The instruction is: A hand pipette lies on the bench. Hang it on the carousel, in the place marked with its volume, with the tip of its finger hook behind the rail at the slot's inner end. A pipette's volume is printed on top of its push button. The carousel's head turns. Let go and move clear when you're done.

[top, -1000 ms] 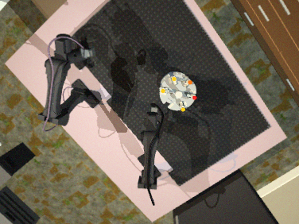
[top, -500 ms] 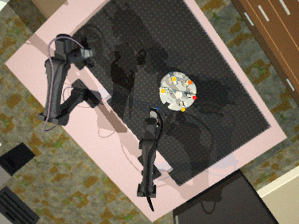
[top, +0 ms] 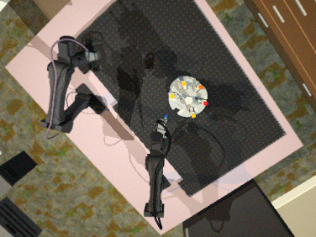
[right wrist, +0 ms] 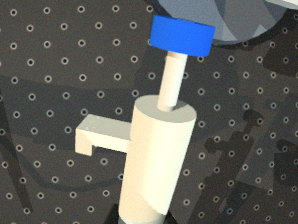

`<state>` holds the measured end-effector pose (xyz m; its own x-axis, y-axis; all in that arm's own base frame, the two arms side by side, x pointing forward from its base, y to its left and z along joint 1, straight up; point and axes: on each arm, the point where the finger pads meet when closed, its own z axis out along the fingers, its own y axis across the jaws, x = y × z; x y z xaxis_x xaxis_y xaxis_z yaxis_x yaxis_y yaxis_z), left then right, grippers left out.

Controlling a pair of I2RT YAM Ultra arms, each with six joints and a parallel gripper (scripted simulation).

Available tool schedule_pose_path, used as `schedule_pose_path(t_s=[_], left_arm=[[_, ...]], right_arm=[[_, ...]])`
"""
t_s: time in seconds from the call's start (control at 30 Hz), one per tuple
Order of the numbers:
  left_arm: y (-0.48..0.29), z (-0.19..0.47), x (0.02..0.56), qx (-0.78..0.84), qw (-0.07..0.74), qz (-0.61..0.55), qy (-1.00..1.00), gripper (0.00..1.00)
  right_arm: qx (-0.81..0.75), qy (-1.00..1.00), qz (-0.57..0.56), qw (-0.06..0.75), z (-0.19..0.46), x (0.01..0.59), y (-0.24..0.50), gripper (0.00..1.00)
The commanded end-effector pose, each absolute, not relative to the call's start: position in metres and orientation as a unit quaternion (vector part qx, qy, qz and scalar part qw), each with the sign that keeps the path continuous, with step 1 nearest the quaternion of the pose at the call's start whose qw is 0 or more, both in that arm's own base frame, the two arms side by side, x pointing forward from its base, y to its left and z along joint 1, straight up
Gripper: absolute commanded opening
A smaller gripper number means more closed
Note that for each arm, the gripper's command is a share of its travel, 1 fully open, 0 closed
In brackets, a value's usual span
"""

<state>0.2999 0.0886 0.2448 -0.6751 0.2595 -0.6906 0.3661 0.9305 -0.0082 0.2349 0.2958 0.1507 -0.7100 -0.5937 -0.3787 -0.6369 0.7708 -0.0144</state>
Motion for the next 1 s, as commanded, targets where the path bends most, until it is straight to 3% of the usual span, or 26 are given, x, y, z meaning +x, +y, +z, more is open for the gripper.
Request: schedule_pose_path(t_s=[0.0, 0.3, 0.5, 0.97], left_arm=[[0.091, 0.253, 0.304, 0.176, 0.379, -0.069, 0.906, 1.0], [0.091, 0.253, 0.304, 0.176, 0.379, -0.069, 0.906, 1.0], [0.091, 0.253, 0.304, 0.176, 0.379, -0.069, 0.906, 1.0], [0.091, 0.253, 0.304, 0.176, 0.379, -0.069, 0.906, 1.0]], right_arm=[[-0.327, 0.905, 0.09, 0.255, 0.174, 0.249, 0.314, 0.12], [-0.327, 0.9, 0.096, 0.272, 0.177, 0.25, 0.316, 0.12], [-0.313, 0.865, 0.131, 0.369, 0.193, 0.258, 0.322, 0.12], [-0.306, 0.86, 0.139, 0.384, 0.207, 0.265, 0.327, 0.12]])
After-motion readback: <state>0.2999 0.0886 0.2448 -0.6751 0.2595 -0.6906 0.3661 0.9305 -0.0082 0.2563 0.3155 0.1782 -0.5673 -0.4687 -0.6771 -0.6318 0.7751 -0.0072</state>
